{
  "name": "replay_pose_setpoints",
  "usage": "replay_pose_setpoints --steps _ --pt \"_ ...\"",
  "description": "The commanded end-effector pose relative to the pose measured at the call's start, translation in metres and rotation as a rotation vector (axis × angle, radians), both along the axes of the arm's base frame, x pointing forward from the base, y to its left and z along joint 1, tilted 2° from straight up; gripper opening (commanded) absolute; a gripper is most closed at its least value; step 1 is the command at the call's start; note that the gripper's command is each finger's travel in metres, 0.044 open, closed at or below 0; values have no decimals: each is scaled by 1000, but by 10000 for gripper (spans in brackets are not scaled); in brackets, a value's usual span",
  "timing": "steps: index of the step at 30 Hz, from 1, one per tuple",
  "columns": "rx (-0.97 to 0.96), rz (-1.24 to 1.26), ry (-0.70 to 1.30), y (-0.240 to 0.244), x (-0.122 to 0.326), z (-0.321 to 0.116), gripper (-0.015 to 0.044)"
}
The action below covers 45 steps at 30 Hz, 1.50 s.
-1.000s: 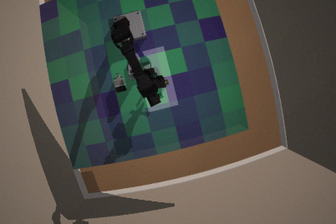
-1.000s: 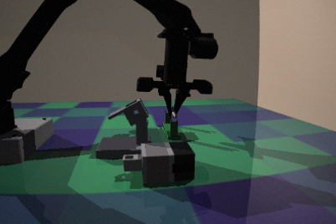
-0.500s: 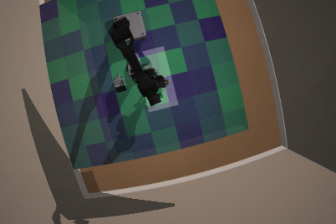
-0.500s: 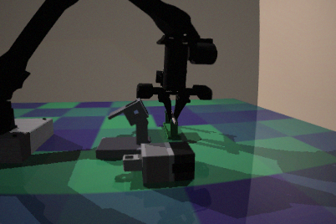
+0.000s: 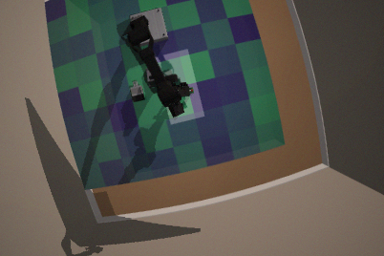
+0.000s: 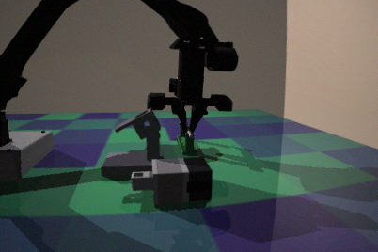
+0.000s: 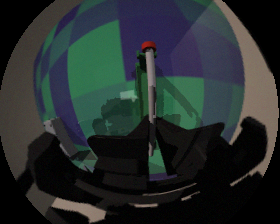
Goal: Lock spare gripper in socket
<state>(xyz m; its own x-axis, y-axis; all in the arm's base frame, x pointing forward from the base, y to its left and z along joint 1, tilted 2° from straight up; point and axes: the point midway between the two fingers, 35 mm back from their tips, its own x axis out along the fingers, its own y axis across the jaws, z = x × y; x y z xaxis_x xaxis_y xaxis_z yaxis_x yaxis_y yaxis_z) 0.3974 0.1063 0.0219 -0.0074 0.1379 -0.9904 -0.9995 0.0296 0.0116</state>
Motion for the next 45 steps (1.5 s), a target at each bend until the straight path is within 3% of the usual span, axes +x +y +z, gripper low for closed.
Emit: replay_pose_setpoints --steps 1,45 --pt "-1 3 6 0 -1 -6 0" --pt "0 0 -1 0 0 -1 0"
